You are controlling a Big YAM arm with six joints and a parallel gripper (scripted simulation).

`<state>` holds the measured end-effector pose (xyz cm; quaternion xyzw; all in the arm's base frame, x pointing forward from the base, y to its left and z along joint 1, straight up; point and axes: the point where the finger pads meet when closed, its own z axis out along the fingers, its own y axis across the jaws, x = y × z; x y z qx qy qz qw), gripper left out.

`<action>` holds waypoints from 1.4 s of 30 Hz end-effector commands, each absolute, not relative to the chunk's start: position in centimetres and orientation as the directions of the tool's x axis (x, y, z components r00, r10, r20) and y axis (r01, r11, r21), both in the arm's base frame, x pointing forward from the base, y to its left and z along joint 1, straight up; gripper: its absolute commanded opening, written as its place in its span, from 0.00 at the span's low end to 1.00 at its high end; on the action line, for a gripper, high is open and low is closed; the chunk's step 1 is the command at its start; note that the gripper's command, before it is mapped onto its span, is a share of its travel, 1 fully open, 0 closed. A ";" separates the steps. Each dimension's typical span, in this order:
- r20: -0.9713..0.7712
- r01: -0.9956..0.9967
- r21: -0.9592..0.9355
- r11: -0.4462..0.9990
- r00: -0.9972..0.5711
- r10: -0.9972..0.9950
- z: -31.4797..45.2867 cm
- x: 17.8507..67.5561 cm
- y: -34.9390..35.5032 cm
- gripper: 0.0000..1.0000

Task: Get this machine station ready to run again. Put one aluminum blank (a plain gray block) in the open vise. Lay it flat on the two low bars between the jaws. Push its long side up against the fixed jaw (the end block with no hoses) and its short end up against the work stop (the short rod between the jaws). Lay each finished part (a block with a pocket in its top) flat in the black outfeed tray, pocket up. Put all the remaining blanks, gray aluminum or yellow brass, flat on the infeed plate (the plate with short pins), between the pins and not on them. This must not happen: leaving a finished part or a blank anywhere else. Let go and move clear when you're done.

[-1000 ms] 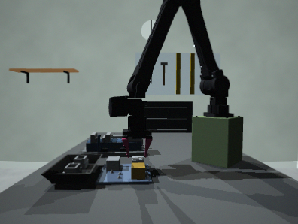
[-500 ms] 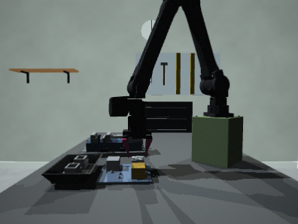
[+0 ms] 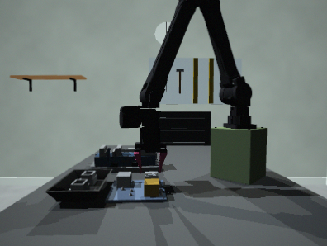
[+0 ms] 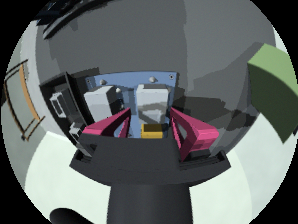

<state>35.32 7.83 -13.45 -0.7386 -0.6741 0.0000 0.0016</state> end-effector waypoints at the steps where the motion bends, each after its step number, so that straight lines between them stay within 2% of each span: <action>1: -0.004 0.996 -0.008 -0.093 0.093 0.996 -13.6 35.2 8.1 0.64; 42: 0.010 0.995 0.033 -0.094 0.093 0.996 -12.7 36.6 8.4 0.64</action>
